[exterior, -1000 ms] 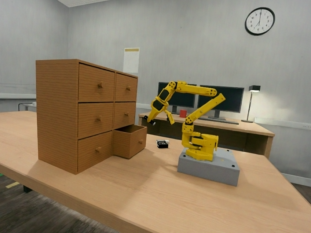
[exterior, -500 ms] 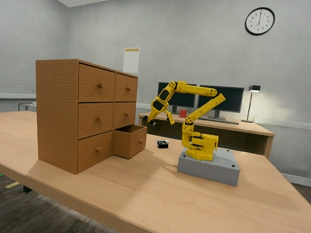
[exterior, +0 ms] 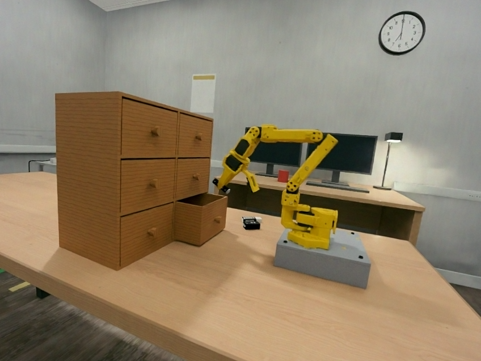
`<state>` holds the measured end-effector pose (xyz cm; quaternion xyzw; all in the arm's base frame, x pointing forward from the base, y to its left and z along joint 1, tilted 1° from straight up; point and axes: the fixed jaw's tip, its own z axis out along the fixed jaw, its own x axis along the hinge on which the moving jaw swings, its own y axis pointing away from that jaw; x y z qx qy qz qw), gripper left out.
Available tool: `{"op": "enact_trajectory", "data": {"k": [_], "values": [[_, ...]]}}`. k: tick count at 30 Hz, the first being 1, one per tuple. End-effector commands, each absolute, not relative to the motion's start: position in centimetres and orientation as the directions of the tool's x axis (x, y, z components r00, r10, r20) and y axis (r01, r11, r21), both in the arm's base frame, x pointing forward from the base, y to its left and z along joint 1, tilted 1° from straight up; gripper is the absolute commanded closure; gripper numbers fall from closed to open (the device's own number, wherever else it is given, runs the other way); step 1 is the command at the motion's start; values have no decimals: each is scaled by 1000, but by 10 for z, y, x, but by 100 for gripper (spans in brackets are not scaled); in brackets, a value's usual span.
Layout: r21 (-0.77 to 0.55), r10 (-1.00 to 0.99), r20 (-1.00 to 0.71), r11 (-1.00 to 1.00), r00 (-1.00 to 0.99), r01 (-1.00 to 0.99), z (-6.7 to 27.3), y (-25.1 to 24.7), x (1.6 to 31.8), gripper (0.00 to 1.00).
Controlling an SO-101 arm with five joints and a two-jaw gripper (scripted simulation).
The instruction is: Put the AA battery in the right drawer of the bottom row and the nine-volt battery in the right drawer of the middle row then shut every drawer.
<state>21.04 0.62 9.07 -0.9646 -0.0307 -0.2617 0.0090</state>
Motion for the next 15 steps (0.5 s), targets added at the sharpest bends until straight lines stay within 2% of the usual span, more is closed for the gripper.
{"op": "enact_trajectory", "data": {"k": [1, 5, 15], "values": [[-1, 56, 510, -998, 858, 66, 91, 8, 236, 100], [-1, 56, 510, -998, 858, 66, 83, 9, 257, 100], [-1, 56, 510, -998, 858, 66, 83, 9, 257, 100]]}}
